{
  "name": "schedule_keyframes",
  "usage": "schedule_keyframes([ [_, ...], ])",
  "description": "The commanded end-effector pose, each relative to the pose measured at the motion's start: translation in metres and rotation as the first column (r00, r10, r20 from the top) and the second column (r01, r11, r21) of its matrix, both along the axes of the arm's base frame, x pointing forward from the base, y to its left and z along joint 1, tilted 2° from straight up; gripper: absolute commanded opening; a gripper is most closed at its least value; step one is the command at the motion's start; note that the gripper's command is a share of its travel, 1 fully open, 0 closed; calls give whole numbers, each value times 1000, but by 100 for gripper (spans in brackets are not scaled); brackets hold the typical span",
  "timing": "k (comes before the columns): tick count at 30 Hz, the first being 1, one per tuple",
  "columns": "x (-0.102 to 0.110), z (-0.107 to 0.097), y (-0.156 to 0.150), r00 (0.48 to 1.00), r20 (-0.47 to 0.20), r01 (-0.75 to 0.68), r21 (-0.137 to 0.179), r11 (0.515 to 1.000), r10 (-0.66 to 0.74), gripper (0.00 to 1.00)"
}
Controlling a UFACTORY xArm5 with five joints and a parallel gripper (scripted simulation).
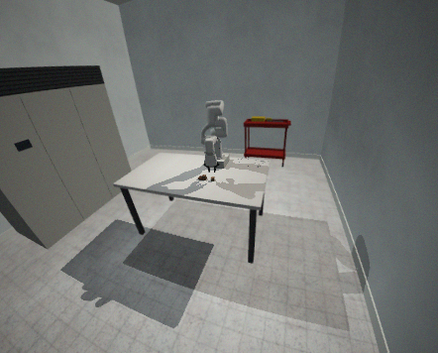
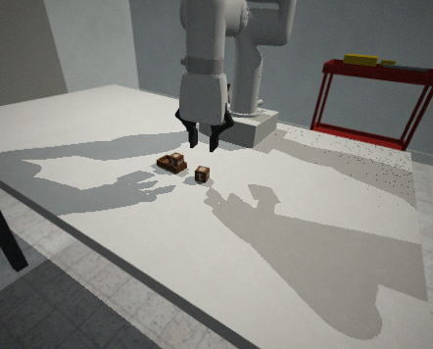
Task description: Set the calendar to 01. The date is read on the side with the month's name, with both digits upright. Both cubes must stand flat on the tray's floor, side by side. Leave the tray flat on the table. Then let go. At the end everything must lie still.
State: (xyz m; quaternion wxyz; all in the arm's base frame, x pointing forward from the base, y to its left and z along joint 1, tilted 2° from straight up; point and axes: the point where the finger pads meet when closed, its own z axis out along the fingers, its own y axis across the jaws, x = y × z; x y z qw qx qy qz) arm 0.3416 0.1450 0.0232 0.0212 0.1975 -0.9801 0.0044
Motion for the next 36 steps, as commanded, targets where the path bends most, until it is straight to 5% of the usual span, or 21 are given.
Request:
schedule_keyframes([
  [1, 1, 1, 1, 1000, 3, 0, 1, 1000, 0, 47],
  [36, 1, -2, 0, 1000, 3, 0, 1, 1000, 0, 47],
])
